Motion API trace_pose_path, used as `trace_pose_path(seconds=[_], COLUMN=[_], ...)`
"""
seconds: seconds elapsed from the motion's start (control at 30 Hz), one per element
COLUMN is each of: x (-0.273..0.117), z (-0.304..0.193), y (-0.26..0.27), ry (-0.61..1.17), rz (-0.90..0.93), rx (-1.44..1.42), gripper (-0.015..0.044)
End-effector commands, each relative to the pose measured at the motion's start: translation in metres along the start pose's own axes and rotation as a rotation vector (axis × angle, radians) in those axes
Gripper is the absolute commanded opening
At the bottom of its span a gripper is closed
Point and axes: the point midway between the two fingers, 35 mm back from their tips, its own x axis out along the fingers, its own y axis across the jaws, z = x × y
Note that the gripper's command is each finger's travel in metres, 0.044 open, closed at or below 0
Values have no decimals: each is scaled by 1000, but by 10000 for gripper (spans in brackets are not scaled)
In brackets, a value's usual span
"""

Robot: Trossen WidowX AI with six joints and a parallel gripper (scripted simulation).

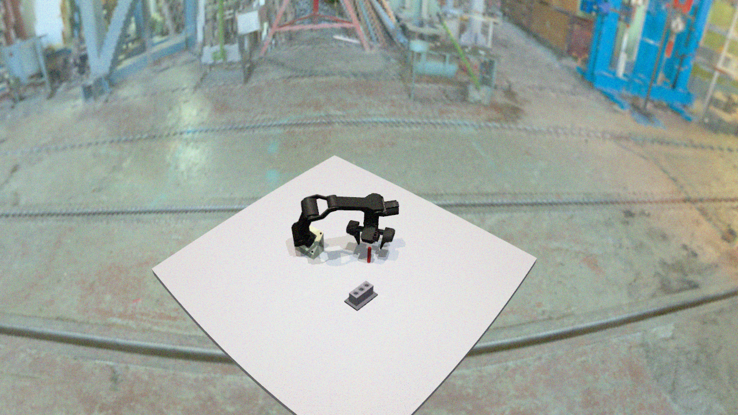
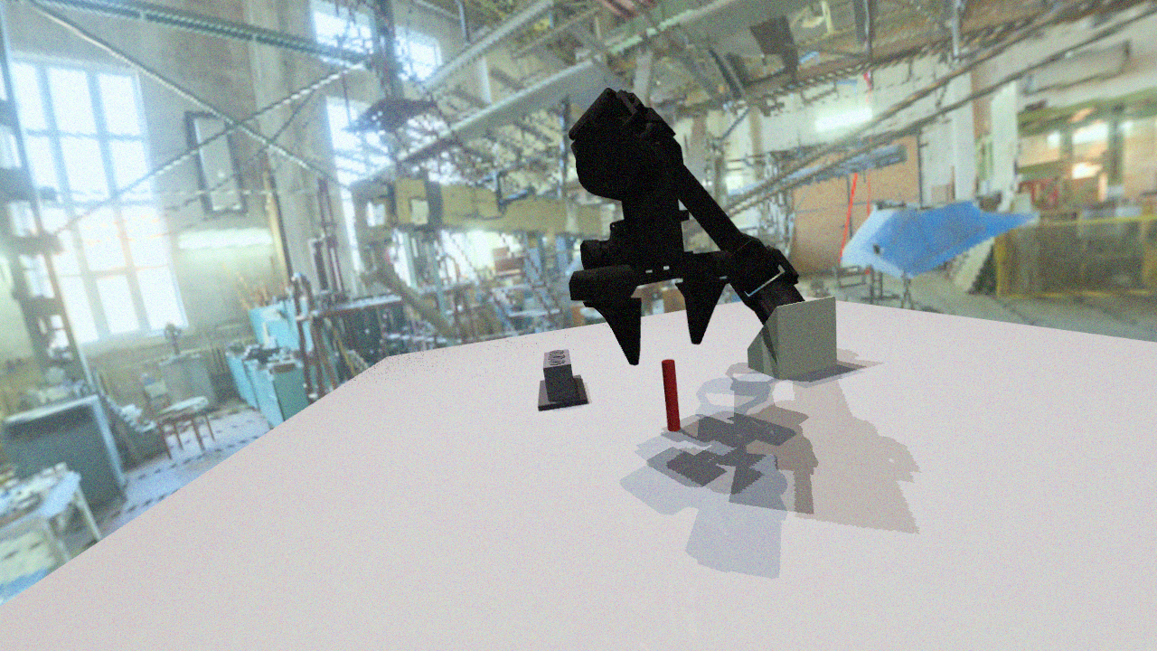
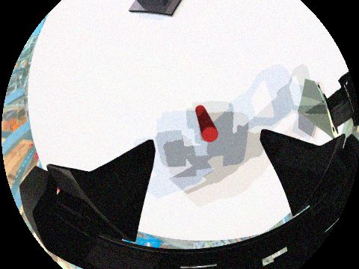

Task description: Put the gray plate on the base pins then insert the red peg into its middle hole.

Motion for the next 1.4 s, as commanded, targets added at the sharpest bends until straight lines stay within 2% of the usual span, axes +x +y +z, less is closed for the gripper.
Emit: trace_pose_path(seconds=[0.0,0.93,1.37], x=[7,48,48], z=[0,1,1], y=[0,-1,-1], ry=[-6,-8,-8], rz=[0,-1,-1], rx=[-6,-6,-6], gripper=[440,440,99])
